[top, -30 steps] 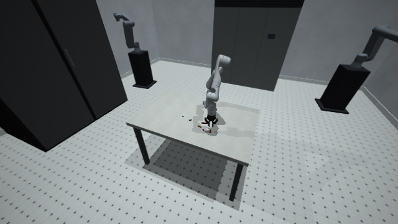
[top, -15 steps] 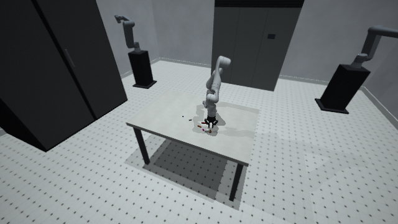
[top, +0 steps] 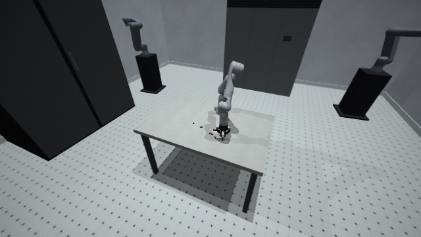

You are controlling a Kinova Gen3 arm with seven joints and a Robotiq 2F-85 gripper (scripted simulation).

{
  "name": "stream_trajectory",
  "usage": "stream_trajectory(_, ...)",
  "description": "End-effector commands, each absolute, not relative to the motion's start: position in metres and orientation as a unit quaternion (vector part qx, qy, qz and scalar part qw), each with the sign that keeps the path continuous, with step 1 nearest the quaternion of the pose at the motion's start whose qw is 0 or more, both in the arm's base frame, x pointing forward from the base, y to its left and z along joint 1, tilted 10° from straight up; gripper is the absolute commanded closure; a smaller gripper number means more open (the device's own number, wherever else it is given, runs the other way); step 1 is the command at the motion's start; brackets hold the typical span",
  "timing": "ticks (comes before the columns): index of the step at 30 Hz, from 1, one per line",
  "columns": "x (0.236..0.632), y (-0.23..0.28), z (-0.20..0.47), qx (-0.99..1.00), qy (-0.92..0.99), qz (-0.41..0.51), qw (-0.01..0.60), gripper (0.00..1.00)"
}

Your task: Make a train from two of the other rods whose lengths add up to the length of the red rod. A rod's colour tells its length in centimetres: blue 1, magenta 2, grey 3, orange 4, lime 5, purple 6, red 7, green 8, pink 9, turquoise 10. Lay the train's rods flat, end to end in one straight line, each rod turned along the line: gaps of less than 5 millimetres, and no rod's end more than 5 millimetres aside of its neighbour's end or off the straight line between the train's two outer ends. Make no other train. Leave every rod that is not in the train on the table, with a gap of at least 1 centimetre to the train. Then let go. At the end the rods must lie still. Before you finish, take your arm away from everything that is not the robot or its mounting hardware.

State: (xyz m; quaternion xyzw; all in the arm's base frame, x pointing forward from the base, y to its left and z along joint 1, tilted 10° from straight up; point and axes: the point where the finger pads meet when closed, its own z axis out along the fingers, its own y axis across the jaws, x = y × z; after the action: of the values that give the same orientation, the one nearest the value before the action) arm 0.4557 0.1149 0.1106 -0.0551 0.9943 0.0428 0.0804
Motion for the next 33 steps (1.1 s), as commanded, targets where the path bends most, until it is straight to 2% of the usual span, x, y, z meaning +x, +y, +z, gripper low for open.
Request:
stream_trajectory(1,0.4557,0.1135,0.106,-0.054,0.995,0.042,0.079,0.76)
stream_trajectory(33,0.4572,0.1142,0.0966,-0.054,0.995,0.042,0.079,0.76)
